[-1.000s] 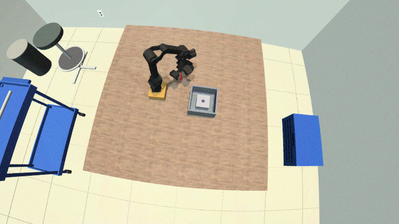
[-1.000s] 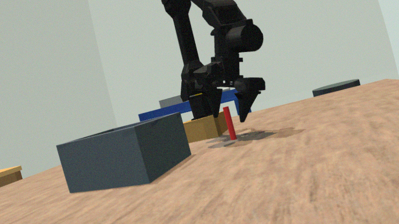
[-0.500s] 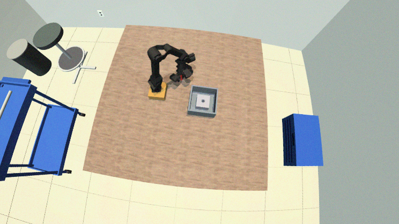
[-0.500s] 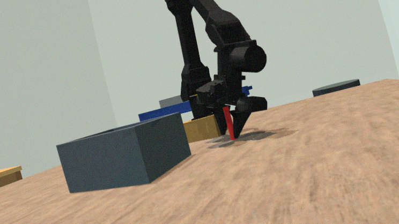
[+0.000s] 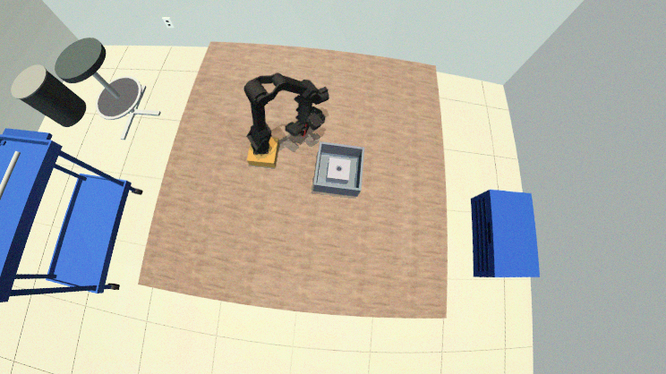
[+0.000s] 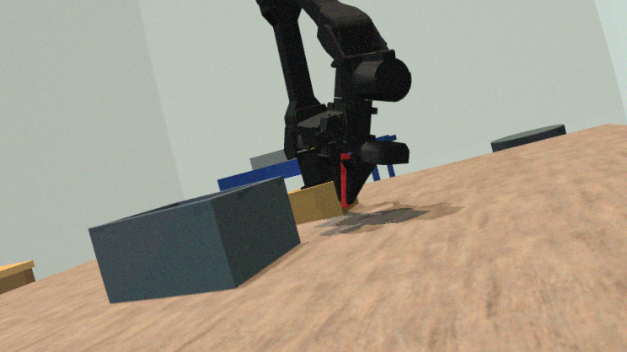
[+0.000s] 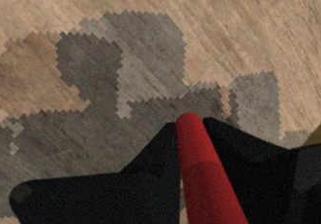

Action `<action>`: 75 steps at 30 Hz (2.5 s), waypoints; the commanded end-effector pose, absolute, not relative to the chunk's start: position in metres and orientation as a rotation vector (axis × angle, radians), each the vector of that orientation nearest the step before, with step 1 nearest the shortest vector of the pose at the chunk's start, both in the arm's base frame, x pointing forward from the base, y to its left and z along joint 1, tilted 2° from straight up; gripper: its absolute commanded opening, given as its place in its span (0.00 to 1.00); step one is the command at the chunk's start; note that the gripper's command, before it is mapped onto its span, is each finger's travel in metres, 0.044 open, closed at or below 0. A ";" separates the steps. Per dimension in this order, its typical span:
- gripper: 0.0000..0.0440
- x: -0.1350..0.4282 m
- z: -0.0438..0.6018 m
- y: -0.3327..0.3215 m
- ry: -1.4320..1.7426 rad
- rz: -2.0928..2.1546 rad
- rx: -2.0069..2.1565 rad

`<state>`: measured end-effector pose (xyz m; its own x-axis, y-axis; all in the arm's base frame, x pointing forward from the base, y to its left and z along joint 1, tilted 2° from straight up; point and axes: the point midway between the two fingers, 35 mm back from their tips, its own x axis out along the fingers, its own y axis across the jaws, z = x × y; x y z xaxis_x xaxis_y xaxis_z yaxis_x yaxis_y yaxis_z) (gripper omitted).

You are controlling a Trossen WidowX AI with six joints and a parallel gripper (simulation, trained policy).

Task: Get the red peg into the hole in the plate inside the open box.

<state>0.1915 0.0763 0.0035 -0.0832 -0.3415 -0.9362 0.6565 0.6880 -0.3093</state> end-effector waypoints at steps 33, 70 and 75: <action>0.00 0.282 0.108 -0.028 1.132 -1.036 0.478; 0.37 0.337 0.038 -0.115 1.274 -0.810 0.497; 0.67 0.353 0.044 -0.120 1.273 -0.778 0.518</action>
<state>0.3410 -0.1176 0.0404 0.0770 -0.2448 -0.9665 0.7652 0.6360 -0.1001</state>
